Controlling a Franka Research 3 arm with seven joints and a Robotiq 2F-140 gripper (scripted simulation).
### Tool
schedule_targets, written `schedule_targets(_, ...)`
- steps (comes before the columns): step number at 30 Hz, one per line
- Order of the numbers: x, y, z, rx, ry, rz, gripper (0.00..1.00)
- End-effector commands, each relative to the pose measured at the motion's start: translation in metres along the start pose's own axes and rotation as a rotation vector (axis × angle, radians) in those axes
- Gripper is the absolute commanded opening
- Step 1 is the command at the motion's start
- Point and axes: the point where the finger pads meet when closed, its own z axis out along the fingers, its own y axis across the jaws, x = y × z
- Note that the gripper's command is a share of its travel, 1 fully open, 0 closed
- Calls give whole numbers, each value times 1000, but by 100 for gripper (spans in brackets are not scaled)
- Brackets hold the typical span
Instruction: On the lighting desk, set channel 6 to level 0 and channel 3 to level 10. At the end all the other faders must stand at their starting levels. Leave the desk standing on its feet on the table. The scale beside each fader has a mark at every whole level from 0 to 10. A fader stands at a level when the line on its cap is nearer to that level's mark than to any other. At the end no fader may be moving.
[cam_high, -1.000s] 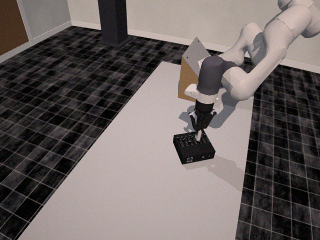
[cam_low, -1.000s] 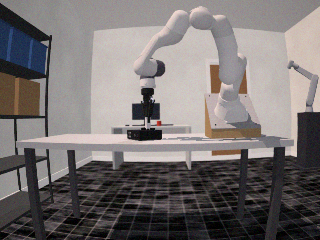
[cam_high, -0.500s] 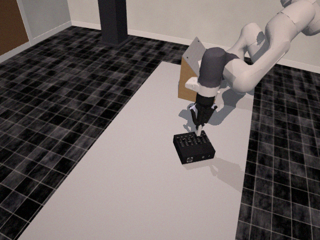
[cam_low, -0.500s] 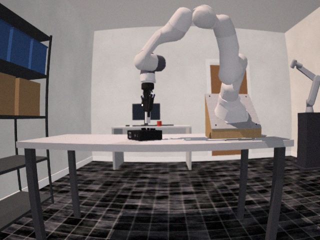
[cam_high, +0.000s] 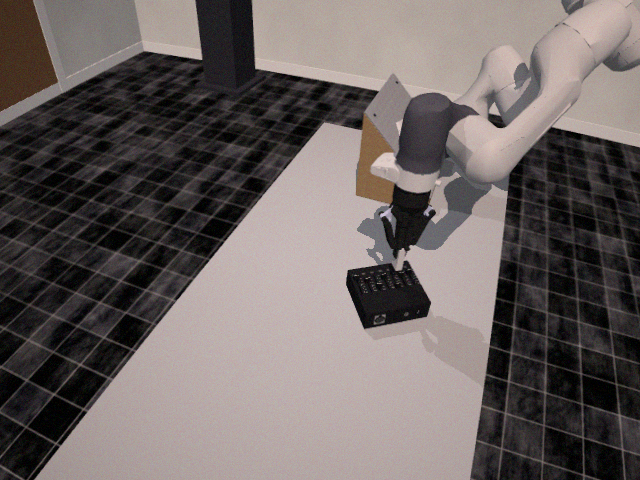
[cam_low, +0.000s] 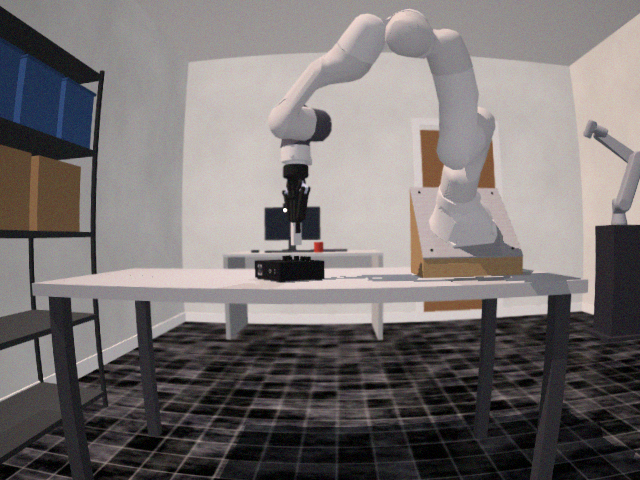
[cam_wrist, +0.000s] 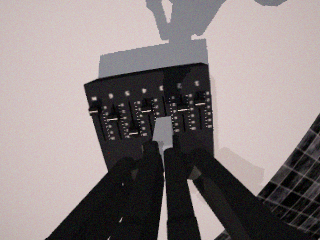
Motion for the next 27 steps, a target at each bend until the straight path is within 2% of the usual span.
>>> schedule_targets(1,-2,-5,-1,-1,0,4,0)
schedule_targets(5,-14,-52,1,-1,0,4,0)
schedule_targets(7,-16,-65,2,-1,0,4,0)
schedule_targets(27,-16,-66,3,-1,0,4,0)
